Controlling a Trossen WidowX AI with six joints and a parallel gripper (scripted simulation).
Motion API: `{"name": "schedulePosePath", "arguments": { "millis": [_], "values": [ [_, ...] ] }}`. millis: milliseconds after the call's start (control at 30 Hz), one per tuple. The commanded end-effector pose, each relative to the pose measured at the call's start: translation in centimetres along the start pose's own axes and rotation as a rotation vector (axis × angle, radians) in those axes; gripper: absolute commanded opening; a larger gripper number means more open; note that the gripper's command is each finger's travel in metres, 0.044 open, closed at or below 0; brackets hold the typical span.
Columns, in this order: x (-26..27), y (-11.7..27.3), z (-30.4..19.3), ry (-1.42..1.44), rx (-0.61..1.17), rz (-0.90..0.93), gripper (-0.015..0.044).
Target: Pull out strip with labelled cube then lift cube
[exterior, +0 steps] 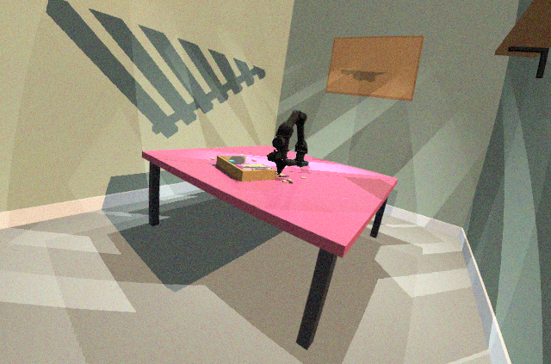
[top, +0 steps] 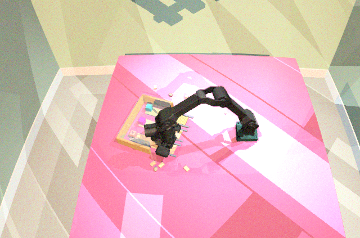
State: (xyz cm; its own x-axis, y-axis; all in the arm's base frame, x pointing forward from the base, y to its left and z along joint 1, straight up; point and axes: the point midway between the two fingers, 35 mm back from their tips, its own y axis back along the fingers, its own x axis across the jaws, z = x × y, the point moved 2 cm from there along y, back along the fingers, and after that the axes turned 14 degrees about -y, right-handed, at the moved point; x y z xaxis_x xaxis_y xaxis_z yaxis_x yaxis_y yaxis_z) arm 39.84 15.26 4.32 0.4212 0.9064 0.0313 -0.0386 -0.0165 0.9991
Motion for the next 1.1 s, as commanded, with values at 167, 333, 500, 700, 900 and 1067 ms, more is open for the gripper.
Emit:
{"name": "schedulePosePath", "arguments": {
  "millis": [167,333,500,700,900,1067],
  "values": [
    [0.0,-0.5,0.0,-0.003,0.006,-0.002,0.0],
    [0.0,-0.5,-0.2,-0.003,0.006,-0.002,0.0],
    [-0.2,-0.5,-1.0,-0.003,0.007,-0.002,0.0],
    [-0.4,-0.6,-1.9,-0.003,0.008,-0.003,0.0],
    [-0.7,-0.6,-2.7,-0.003,0.008,-0.003,0.0],
    [-0.9,-0.7,-3.5,-0.003,0.009,-0.003,0.0]
  ]
}}
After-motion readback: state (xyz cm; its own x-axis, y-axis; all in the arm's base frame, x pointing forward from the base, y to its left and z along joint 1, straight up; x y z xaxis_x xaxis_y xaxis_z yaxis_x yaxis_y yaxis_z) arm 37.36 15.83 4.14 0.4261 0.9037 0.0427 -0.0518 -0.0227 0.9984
